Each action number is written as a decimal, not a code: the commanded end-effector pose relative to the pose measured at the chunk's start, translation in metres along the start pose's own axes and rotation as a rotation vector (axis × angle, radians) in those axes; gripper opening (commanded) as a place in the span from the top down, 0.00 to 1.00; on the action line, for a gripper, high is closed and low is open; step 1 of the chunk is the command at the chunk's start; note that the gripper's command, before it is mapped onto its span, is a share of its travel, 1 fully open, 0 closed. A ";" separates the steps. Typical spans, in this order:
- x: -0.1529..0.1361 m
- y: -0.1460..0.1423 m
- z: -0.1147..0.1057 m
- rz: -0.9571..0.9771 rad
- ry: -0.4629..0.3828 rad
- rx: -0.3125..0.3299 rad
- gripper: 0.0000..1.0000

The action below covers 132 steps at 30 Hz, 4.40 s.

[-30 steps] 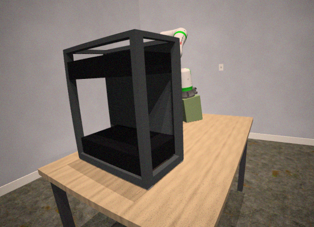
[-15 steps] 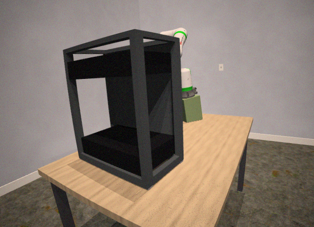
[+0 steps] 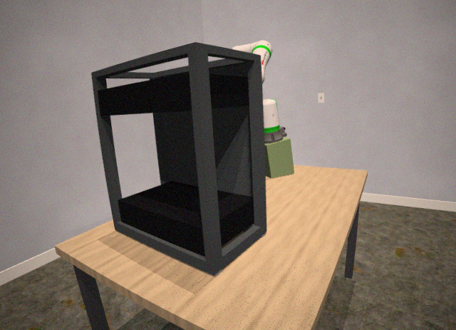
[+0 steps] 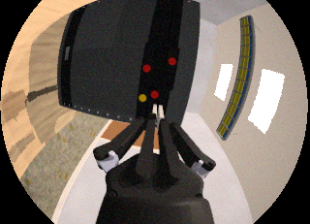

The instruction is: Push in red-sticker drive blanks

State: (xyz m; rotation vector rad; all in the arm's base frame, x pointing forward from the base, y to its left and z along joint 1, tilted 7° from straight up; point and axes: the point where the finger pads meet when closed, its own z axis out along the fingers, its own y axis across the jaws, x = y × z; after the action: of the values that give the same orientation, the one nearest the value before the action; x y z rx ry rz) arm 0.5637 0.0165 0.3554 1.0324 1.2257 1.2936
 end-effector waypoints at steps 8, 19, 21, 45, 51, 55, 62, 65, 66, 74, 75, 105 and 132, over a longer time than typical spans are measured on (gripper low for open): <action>0.000 0.000 0.000 0.000 0.000 0.000 1.00; 0.000 0.000 0.000 0.000 0.000 0.000 1.00; 0.000 0.000 0.000 0.000 0.000 0.000 1.00; 0.089 -0.033 -0.026 0.000 0.000 0.000 1.00; 0.102 -0.039 -0.030 0.000 0.000 0.000 1.00; 0.103 -0.039 -0.030 0.000 0.000 0.000 1.00; 0.104 -0.039 -0.023 0.000 0.000 0.000 1.00; 0.104 -0.039 -0.006 0.000 0.000 0.000 1.00; 0.104 -0.039 0.000 0.000 0.000 0.000 1.00; 0.104 -0.039 0.009 0.000 0.000 0.000 1.00; 0.104 -0.039 0.009 0.000 0.000 0.000 1.00; 0.104 -0.039 0.009 0.000 0.000 0.000 1.00; 0.104 -0.039 0.026 0.000 0.000 0.000 1.00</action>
State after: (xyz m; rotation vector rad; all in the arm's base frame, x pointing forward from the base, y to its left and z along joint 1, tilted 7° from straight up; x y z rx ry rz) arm 0.5817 0.1200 0.3124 1.0323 1.2257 1.2934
